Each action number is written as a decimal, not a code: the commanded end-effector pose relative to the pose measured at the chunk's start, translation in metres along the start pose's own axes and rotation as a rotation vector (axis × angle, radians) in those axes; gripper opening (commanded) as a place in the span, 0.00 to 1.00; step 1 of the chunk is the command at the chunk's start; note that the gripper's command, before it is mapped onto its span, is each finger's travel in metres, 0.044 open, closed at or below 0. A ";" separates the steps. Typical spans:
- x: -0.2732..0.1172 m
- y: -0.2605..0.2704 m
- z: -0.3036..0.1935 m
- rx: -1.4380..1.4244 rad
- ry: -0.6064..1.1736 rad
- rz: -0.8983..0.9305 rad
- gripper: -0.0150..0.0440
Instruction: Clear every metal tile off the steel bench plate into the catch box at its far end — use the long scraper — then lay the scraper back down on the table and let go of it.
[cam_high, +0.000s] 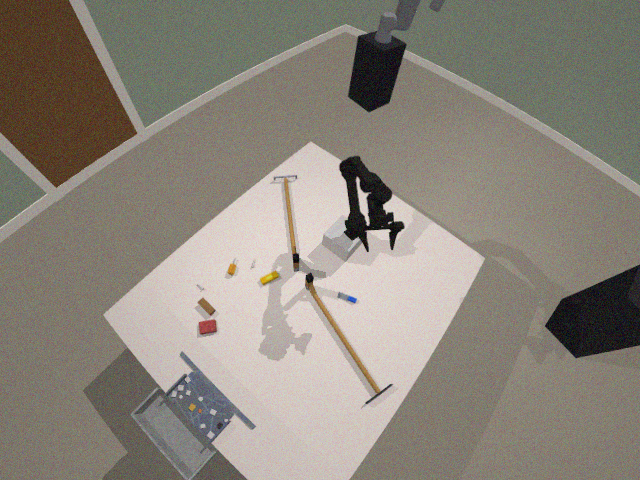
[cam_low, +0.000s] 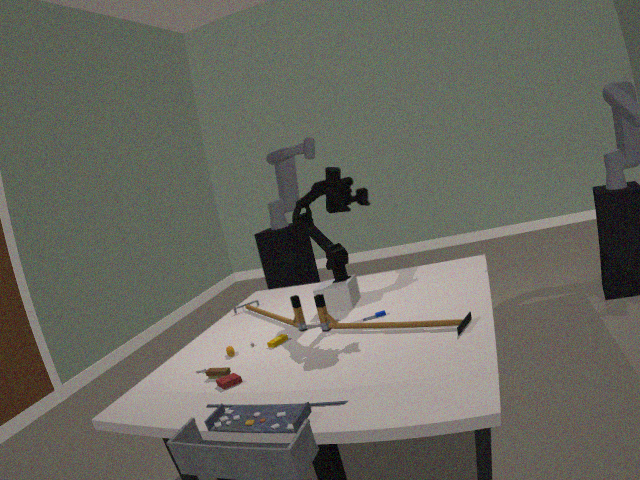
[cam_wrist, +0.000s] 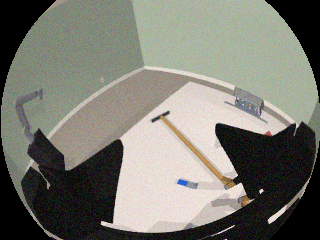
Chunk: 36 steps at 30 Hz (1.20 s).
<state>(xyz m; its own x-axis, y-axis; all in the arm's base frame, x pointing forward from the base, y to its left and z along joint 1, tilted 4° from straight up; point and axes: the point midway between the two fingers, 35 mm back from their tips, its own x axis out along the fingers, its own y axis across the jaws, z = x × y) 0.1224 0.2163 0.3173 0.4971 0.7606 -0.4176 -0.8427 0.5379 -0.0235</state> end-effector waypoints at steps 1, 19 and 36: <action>0.002 0.001 -0.005 -0.009 0.015 0.007 1.00; 0.002 0.001 -0.005 -0.009 0.015 0.007 1.00; -0.015 -0.012 0.039 0.063 -0.142 -0.037 1.00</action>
<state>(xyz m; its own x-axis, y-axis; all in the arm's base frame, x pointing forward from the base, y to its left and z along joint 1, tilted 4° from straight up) 0.1277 0.2161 0.3342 0.5227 0.7723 -0.3610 -0.8294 0.5586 -0.0062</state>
